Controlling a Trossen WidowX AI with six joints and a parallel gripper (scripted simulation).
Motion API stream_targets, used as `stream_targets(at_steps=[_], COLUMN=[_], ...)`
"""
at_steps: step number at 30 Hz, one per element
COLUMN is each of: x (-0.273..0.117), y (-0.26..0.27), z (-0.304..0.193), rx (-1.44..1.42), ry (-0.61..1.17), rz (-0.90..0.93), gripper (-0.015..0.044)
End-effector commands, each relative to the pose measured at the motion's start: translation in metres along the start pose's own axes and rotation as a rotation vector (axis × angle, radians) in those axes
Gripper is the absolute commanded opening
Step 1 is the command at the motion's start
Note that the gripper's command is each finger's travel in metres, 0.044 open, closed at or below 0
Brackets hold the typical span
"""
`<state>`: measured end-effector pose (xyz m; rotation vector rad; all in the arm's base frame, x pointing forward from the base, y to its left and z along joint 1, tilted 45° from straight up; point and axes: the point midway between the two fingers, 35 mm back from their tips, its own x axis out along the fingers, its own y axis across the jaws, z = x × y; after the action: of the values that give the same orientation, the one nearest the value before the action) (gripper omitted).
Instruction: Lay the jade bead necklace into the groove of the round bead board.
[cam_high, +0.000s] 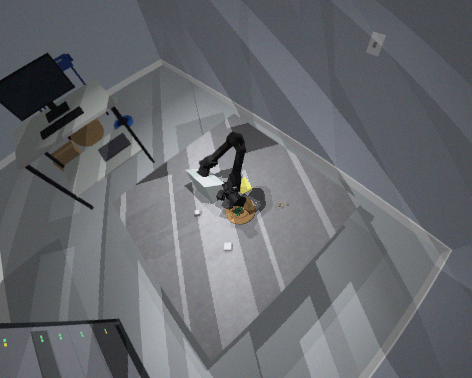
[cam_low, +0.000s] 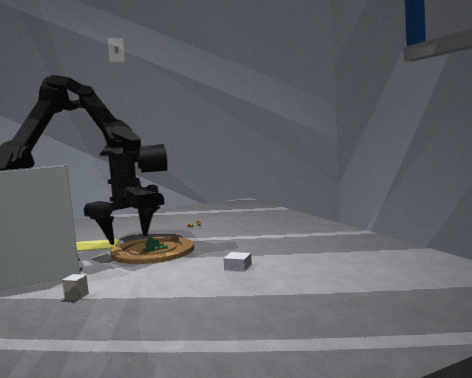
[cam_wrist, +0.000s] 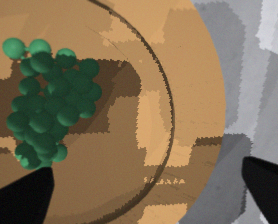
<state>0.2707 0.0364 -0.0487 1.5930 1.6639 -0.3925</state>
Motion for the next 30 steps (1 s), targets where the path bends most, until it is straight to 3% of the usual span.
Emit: stream_targets(at_steps=[1, 16, 19, 28, 30], x=[-0.002, -0.002, -0.004, -0.015, -0.016], y=[0.000, 0.000, 0.010, 0.059, 0.062], z=[0.000, 0.000, 0.008, 0.053, 0.056], rx=[-0.007, -0.007, -0.139, -0.925, -0.983], ry=[-0.003, -0.003, -0.004, -0.008, -0.008], rz=[0.001, 0.001, 0.002, 0.001, 0.001], gripper=[0.0440, 0.0440, 0.0361, 0.0125, 0.0120])
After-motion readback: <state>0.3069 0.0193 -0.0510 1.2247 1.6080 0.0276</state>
